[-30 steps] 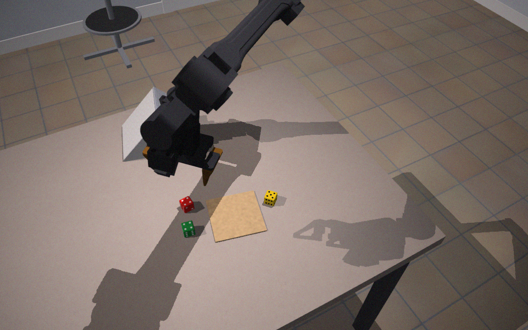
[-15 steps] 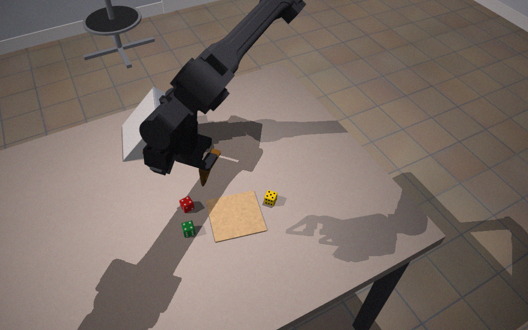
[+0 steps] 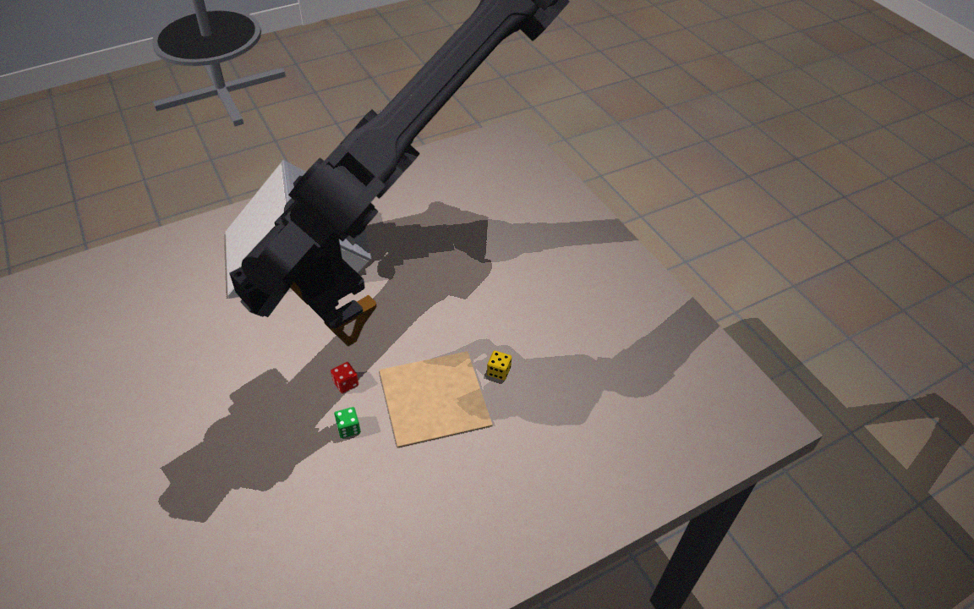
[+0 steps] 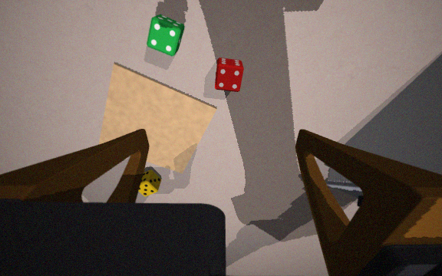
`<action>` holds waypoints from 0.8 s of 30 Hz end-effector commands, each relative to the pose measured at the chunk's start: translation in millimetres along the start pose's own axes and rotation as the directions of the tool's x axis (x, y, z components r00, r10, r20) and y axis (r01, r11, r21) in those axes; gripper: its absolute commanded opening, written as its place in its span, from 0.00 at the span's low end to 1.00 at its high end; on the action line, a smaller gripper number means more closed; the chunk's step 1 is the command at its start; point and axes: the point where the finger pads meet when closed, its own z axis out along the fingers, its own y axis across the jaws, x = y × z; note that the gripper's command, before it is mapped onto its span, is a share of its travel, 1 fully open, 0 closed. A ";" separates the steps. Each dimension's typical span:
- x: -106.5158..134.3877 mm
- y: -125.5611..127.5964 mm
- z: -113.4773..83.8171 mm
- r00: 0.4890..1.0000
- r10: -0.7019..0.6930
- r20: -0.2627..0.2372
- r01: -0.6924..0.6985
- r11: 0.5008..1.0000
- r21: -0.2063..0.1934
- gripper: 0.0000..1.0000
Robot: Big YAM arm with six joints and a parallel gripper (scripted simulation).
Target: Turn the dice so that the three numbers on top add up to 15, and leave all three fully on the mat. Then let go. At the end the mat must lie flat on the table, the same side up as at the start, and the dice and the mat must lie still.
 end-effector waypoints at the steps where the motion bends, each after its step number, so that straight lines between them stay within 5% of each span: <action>1: 7.4 -0.4 3.8 0.995 0.098 0.018 -0.098 0.995 -0.011 1.00; 4: -4.8 13.9 -7.2 0.996 0.079 0.043 -0.079 0.997 -0.023 1.00; 9: 8.3 -4.5 7.3 0.993 0.117 0.000 -0.117 0.993 0.002 1.00; 21: 1.0 6.2 -1.8 0.995 0.099 0.021 -0.099 0.995 -0.010 1.00; 24: 4.5 -4.1 22.6 0.993 0.115 0.000 -0.115 0.993 0.001 1.00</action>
